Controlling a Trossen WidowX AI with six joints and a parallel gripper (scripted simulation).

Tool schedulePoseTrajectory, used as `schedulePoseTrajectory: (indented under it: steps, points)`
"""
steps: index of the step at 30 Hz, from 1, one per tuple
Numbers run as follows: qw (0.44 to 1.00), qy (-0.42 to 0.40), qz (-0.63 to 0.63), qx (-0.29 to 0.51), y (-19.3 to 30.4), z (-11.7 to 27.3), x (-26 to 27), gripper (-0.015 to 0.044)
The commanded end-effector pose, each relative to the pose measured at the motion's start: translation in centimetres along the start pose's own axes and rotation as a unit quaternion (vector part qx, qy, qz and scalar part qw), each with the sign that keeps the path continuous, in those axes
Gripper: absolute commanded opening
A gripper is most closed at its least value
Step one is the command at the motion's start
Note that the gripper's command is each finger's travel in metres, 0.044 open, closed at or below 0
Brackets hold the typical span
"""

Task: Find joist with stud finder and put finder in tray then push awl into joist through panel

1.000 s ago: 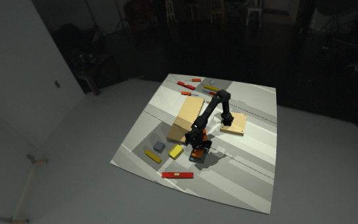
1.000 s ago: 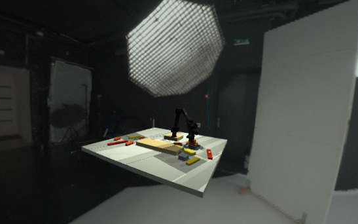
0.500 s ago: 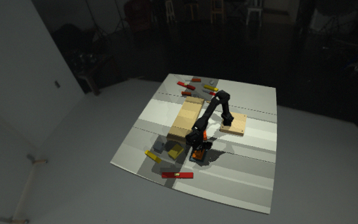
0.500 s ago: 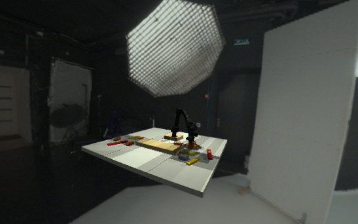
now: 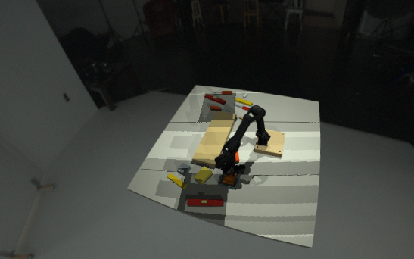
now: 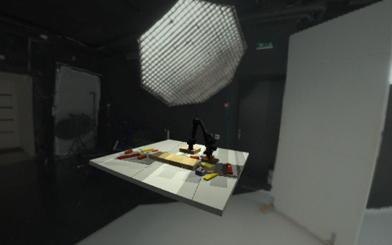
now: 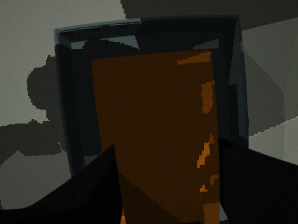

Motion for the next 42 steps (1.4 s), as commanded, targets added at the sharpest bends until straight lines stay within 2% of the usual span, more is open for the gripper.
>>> schedulePoseTrajectory:
  steps: [1,9,13,18,21,22,24,33,42]
  points:
    - [1.000,0.000,0.000,0.000,0.0,0.0,0.0,0.0131]
    - [1.000,0.000,0.000,0.000,-0.1,0.2,0.0,0.0341]
    - [1.000,0.000,0.000,0.000,-1.3,3.2,0.0,0.0440]
    - [1.000,0.000,0.000,0.000,-2.6,9.0,0.4,0.0440]
    - [1.000,0.000,0.000,0.000,-2.6,9.2,0.4,0.0440]
    - [1.000,0.003,-0.005,-0.001,-2.3,7.6,-0.1,0.0440]
    - [0.999,0.014,-0.037,0.004,-1.5,7.7,-2.3,0.0440]
    - [0.965,0.073,-0.247,0.041,7.1,9.4,-14.5,0.0440]
    - [0.885,0.105,-0.448,0.072,19.3,11.9,-21.3,0.0440]
Point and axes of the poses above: the point midway between the two fingers, 35 mm back from their tips, its own z axis back along the fingers, its own x axis across the jaws, y = z × x, the point moved 5 cm from there along z, back along the fingers, and after that the axes turned 9 degrees about -z, right-handed, at the moved point
